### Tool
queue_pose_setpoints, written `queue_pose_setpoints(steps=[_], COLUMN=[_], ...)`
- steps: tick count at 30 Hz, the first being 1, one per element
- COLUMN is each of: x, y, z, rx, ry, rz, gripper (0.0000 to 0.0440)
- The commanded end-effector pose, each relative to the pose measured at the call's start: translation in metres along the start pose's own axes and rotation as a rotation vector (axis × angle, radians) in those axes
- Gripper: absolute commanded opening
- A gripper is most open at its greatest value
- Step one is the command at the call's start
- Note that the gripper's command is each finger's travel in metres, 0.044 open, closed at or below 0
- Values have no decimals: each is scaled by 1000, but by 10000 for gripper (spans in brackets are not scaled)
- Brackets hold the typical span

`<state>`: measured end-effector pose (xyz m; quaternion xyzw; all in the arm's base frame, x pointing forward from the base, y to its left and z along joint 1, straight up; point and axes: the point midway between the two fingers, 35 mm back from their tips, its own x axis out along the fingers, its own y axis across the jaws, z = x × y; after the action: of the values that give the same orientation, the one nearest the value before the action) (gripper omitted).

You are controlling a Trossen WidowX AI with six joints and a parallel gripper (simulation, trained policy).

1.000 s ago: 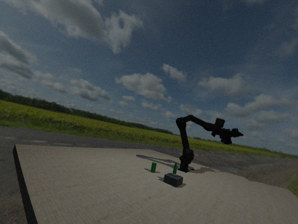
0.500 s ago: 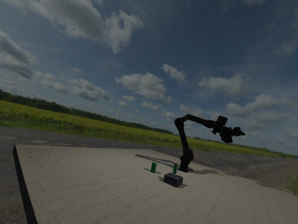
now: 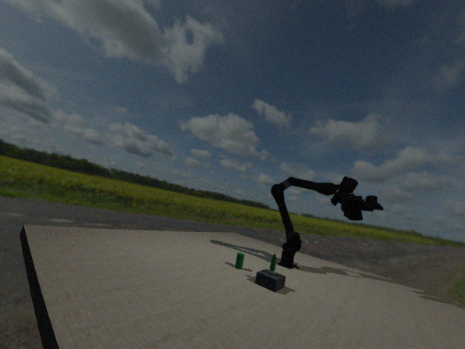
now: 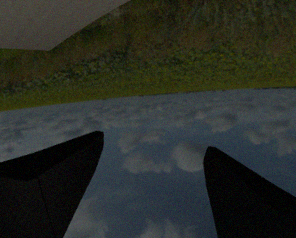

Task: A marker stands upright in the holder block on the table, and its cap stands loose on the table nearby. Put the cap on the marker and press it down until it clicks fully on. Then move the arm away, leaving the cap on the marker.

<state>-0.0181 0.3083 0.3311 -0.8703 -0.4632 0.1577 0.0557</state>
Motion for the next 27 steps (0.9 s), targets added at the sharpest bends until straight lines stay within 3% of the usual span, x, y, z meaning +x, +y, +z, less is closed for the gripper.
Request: queue_pose_setpoints(steps=[1, 27], x=[4, 29], y=[10, 75], z=[-7, -18], rx=[22, 112], ry=[-18, -151], rz=[18, 176], gripper=[288, 326])
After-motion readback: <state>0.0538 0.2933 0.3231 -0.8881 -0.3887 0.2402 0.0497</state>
